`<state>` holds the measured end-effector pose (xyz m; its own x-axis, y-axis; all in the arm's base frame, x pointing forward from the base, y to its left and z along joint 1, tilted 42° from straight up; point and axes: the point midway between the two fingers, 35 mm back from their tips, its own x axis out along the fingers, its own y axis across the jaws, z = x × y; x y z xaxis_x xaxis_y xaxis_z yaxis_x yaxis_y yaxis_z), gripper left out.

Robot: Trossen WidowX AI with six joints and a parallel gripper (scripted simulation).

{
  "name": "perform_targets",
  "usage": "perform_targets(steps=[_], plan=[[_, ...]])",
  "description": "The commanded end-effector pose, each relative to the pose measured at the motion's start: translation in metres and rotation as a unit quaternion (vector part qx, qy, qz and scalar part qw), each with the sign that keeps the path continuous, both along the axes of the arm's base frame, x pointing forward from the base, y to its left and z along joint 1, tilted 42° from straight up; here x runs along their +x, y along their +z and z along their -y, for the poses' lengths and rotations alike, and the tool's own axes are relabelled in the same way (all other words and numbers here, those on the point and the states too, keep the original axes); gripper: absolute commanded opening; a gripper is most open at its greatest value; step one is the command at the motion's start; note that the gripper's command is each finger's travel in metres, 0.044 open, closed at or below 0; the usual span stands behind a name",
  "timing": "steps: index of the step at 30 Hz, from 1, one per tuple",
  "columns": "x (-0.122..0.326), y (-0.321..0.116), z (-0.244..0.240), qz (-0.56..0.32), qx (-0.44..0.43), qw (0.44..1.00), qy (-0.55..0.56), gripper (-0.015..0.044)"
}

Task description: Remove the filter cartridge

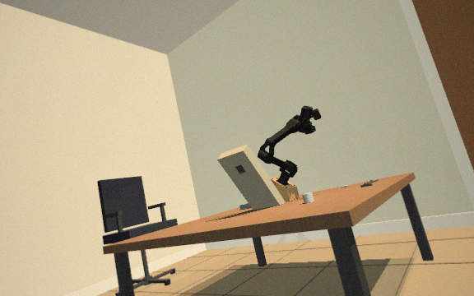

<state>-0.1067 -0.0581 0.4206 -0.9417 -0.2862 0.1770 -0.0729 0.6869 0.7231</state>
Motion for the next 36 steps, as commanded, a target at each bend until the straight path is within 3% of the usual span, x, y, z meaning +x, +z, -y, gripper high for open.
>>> perform_targets(steps=[1,5,11,22,32,36], plan=[[-0.001,0.0,-0.001,0.0,0.002,1.0,-0.002,0.0374],[-0.014,-0.003,-0.014,0.001,0.047,0.998,-0.052,0.0269],[-0.041,-0.012,-0.063,0.023,0.18,0.965,-0.191,0.0111],[-0.037,-0.037,-0.18,0.144,0.405,0.817,-0.384,0.0104],[0.034,-0.05,-0.263,0.304,0.543,0.624,-0.473,0.0104],[0.064,-0.06,-0.281,0.359,0.56,0.572,-0.479,0.0104]])
